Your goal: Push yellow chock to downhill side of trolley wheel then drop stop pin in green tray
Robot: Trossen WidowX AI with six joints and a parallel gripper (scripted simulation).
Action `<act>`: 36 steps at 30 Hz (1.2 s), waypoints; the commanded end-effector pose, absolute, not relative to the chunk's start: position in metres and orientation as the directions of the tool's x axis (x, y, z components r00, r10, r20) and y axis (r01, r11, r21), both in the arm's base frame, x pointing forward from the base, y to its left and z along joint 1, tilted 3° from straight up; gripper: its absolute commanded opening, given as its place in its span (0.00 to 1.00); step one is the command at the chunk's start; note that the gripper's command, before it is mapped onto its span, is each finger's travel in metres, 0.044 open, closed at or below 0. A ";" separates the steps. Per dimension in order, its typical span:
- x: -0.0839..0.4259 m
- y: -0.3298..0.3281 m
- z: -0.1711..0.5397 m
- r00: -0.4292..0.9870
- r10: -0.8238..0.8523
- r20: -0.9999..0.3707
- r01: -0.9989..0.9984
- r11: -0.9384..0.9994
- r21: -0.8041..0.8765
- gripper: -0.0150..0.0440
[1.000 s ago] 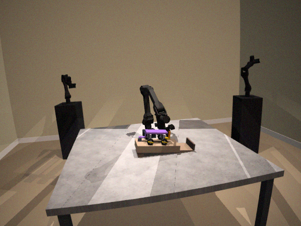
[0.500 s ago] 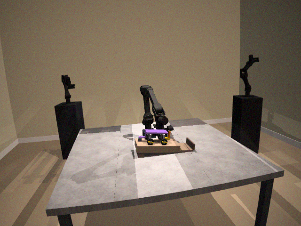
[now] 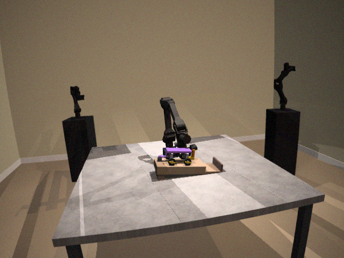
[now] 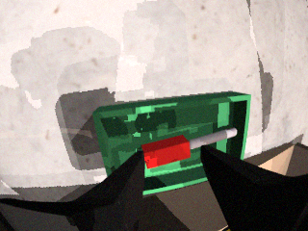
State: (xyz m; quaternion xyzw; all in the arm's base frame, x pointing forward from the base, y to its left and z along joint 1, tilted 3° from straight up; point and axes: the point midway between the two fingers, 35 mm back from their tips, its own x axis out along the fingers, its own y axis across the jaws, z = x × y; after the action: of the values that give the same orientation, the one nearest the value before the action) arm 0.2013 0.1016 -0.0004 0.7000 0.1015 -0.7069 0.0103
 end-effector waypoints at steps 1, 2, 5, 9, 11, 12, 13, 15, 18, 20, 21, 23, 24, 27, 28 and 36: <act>0.201 0.102 0.000 -0.020 0.128 -0.992 0.157 -0.979 -0.129 0.67; 0.201 0.102 0.000 -0.020 0.128 -0.992 0.157 -0.979 -0.129 0.71; 0.201 0.102 0.000 -0.020 0.128 -0.992 0.157 -0.979 -0.129 0.83; 0.201 0.102 0.000 -0.020 0.128 -0.992 0.157 -0.979 -0.129 0.83; 0.201 0.102 0.003 -0.020 0.129 -0.992 0.157 -0.979 -0.130 0.83; 0.201 0.102 0.006 -0.020 0.129 -0.991 0.158 -0.979 -0.131 0.83; 0.201 0.102 0.011 -0.020 0.131 -0.991 0.158 -0.978 -0.132 0.83; 0.200 0.102 0.019 -0.020 0.133 -0.991 0.159 -0.978 -0.134 0.83; 0.199 0.101 0.026 -0.020 0.133 -0.991 0.159 -0.978 -0.135 0.88; 0.199 0.101 0.034 -0.020 0.133 -0.991 0.159 -0.978 -0.135 0.96; 0.199 0.101 0.038 -0.020 0.133 -0.991 0.159 -0.978 -0.135 1.00; 0.198 0.101 0.042 -0.020 0.133 -0.991 0.159 -0.978 -0.135 1.00; 0.198 0.102 0.044 -0.020 0.133 -0.991 0.159 -0.978 -0.135 1.00; 0.199 0.102 0.054 -0.020 0.133 -0.991 0.159 -0.978 -0.135 1.00; 0.199 0.102 0.058 -0.020 0.133 -0.991 0.159 -0.978 -0.135 1.00; 0.200 0.104 0.083 -0.019 0.134 -0.991 0.159 -0.978 -0.135 1.00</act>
State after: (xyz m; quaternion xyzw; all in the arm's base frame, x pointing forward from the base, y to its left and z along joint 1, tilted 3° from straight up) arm 0.1987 0.1018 0.0730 0.6979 0.1024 -0.7087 0.0123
